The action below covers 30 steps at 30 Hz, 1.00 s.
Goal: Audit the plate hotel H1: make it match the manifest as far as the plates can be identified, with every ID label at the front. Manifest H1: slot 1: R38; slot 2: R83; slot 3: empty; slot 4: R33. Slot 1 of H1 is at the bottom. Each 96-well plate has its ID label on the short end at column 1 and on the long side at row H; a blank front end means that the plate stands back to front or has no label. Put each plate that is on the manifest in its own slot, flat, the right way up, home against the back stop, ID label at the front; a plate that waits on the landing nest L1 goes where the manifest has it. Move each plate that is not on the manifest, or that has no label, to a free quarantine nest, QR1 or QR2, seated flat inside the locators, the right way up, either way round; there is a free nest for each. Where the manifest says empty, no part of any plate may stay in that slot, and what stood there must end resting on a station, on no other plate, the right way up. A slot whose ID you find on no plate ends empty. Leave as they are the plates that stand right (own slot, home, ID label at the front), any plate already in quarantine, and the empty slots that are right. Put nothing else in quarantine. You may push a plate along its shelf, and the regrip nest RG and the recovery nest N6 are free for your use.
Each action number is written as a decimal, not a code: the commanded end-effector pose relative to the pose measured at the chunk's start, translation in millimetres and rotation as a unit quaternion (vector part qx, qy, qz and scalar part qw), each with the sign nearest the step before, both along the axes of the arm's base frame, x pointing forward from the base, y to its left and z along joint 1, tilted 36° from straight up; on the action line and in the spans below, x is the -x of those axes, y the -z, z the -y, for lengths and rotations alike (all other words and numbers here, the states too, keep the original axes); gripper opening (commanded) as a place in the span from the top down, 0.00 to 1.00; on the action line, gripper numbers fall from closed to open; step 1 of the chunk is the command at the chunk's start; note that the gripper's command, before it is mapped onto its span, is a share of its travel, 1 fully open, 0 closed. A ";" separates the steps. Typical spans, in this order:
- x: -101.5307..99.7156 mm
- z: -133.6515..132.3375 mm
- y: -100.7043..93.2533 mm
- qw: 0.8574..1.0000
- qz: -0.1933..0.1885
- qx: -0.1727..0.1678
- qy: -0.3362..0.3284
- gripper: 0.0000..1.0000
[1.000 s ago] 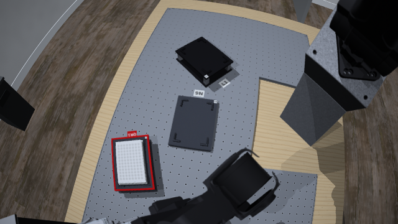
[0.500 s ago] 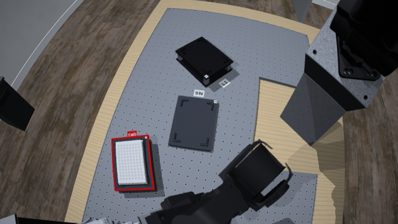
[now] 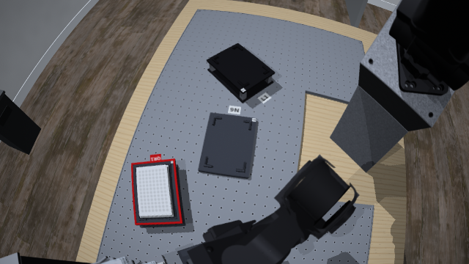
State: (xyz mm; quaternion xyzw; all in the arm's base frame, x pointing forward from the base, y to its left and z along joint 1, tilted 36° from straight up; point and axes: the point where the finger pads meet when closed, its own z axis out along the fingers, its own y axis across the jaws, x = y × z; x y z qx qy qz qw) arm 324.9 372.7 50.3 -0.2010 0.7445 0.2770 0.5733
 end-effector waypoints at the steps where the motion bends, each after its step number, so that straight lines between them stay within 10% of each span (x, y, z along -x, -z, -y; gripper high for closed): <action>1: 11.2 1.8 4.3 1.000 -0.005 -0.006 -0.005 1.00; 30: 25.6 17.6 -0.6 1.000 0.002 -0.007 -0.002 1.00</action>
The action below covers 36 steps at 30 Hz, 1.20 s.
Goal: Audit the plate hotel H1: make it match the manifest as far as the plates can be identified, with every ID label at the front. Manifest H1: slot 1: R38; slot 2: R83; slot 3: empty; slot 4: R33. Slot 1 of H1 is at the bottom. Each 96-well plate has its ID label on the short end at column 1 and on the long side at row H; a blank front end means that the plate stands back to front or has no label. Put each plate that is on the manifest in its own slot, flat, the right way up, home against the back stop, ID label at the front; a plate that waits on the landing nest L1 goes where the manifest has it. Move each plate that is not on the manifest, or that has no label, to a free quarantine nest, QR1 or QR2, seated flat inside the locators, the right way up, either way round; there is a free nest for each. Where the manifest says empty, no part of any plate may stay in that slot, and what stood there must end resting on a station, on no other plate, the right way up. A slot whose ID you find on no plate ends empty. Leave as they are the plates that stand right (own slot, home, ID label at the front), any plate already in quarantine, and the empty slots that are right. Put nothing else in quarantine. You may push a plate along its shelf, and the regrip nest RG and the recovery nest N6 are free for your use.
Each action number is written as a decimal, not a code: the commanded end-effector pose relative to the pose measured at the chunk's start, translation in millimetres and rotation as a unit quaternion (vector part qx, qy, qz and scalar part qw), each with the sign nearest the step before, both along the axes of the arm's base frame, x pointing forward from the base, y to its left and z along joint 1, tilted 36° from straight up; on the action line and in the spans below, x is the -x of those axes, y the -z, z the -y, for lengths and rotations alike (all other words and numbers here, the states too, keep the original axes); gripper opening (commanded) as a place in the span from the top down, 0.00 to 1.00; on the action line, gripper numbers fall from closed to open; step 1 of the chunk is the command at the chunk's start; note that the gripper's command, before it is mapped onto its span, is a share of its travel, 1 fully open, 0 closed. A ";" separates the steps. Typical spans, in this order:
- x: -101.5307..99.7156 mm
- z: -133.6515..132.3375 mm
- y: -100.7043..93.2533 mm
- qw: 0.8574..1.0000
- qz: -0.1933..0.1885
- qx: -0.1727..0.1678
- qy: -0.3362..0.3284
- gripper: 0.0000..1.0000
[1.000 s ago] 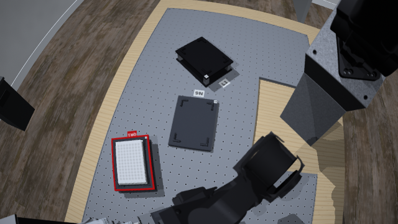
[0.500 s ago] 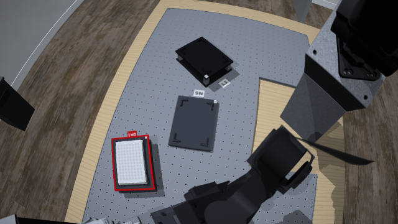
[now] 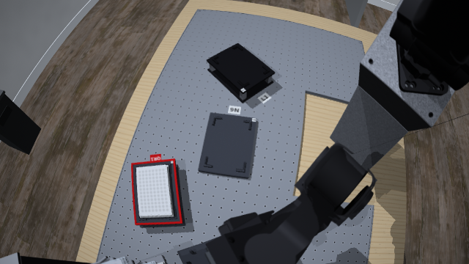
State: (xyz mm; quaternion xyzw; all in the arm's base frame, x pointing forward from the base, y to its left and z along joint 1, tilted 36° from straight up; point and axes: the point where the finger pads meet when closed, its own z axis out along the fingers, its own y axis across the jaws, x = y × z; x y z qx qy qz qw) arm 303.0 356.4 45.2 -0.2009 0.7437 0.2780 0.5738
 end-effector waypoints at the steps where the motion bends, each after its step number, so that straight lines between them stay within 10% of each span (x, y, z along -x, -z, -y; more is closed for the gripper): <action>1: 3.7 1.3 -5.7 1.000 0.002 -0.006 -0.002 1.00; 36: 3.7 1.3 -5.7 1.000 0.002 -0.006 -0.002 1.00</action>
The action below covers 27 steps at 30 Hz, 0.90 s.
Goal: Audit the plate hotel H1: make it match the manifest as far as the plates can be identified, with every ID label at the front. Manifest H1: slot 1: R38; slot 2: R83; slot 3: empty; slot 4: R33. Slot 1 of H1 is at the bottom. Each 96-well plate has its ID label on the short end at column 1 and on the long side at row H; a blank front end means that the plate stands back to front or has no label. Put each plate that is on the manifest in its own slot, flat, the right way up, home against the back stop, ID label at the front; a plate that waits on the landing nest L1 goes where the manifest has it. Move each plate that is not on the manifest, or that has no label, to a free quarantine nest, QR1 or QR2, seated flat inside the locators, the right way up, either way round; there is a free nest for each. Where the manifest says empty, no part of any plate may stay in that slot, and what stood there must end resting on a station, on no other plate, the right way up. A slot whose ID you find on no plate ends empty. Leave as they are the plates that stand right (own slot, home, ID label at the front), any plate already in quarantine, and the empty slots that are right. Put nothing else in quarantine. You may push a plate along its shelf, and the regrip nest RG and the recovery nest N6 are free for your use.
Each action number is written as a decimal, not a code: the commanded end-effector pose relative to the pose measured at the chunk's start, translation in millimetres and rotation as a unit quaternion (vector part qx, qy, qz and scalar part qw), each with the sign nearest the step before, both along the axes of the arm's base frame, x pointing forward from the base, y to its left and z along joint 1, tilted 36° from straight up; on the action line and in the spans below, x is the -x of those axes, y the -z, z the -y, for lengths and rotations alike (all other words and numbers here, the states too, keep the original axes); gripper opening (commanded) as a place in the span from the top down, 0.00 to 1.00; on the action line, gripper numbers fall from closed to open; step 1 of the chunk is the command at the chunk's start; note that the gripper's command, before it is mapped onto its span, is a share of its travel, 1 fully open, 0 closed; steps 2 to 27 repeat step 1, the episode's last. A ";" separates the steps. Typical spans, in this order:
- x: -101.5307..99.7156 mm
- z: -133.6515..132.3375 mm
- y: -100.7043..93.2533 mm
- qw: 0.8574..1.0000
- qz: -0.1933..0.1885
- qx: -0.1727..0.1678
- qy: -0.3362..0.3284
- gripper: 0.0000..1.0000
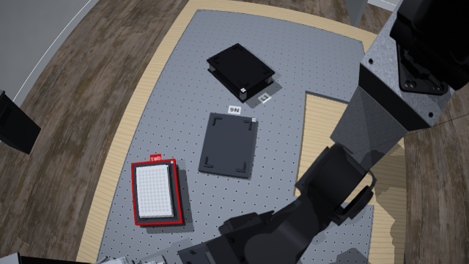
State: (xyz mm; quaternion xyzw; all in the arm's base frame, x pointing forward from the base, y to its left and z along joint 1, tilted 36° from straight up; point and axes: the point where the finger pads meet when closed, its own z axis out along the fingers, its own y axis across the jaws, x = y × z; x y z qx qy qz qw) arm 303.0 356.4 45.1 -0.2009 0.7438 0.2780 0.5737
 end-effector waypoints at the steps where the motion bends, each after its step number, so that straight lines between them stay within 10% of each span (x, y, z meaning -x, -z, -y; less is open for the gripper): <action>1: 3.6 1.3 -5.8 1.000 0.002 -0.006 -0.002 1.00; 27: 3.6 1.3 -5.8 1.000 0.002 -0.006 -0.002 1.00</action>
